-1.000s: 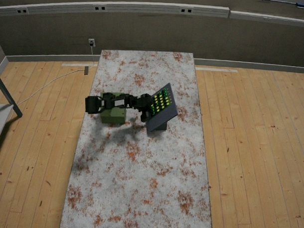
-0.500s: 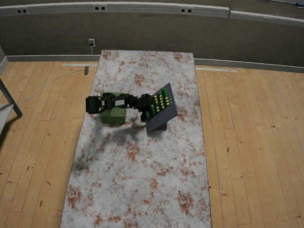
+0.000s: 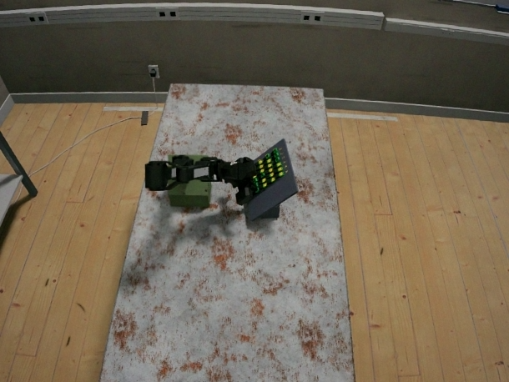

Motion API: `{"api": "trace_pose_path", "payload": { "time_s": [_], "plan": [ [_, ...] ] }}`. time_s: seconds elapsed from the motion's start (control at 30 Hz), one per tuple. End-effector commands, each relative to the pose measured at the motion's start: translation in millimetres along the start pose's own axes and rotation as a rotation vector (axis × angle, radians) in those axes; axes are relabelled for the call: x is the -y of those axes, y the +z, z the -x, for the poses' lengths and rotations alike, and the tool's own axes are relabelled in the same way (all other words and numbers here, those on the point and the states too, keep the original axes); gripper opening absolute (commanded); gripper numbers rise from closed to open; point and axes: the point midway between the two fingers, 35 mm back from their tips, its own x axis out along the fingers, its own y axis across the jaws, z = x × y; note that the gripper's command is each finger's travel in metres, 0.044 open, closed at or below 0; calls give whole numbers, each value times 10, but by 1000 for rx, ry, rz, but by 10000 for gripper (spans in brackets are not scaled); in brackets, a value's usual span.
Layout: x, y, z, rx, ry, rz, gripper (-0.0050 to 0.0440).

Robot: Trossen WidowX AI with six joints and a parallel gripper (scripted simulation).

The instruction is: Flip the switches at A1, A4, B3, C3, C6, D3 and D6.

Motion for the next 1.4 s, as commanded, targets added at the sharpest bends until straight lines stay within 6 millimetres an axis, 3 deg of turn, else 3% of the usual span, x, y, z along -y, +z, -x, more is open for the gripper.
{"api": "trace_pose_path", "payload": {
  "time_s": [0.0,0.9,1.1,1.37],
  "plan": [
    [30,50,-17,12,-6,-4,-50],
    [22,42,-7,9,-6,-5,-50],
    [58,116,242,34,-18,-12,-50],
    [52,99,415,38,-16,-4,-50]
  ]
}}
